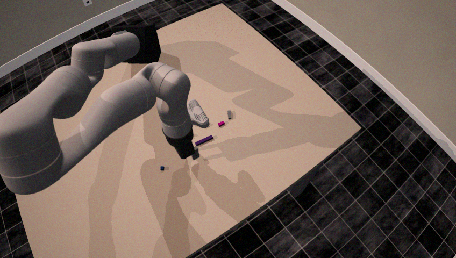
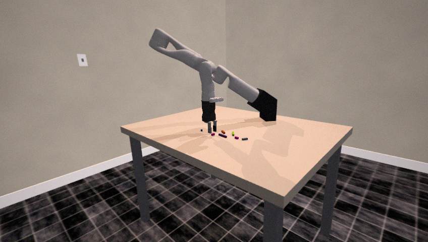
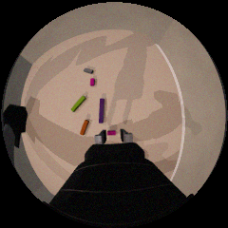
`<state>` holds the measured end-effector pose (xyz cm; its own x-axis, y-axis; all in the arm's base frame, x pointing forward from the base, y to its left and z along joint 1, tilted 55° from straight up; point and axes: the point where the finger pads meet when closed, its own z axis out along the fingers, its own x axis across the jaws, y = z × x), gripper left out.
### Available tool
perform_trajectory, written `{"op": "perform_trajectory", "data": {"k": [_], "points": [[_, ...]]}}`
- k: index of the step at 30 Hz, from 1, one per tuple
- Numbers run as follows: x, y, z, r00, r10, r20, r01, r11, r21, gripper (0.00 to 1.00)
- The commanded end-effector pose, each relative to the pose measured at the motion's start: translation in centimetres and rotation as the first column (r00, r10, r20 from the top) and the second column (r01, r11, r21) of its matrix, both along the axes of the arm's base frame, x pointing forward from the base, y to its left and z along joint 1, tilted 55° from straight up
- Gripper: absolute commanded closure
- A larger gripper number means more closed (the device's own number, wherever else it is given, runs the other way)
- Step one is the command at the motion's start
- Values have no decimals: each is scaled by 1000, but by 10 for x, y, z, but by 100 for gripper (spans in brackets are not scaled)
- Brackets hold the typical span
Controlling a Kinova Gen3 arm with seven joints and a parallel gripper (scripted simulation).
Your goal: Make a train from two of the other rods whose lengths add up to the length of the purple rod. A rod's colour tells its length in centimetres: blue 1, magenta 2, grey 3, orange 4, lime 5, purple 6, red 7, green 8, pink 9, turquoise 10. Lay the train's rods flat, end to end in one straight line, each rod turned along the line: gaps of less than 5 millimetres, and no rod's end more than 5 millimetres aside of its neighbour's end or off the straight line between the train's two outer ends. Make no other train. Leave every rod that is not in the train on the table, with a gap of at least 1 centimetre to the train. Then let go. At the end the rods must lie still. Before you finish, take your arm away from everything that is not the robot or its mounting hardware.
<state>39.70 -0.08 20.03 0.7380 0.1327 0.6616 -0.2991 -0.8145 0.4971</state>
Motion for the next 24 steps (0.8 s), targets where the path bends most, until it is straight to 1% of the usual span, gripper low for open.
{"op": "perform_trajectory", "data": {"k": [1,24], "points": [[0,0,-2,1000,-3,3,3,1000,8,30],[-3,0,-4,1000,-3,3,3,1000,8,30]]}}
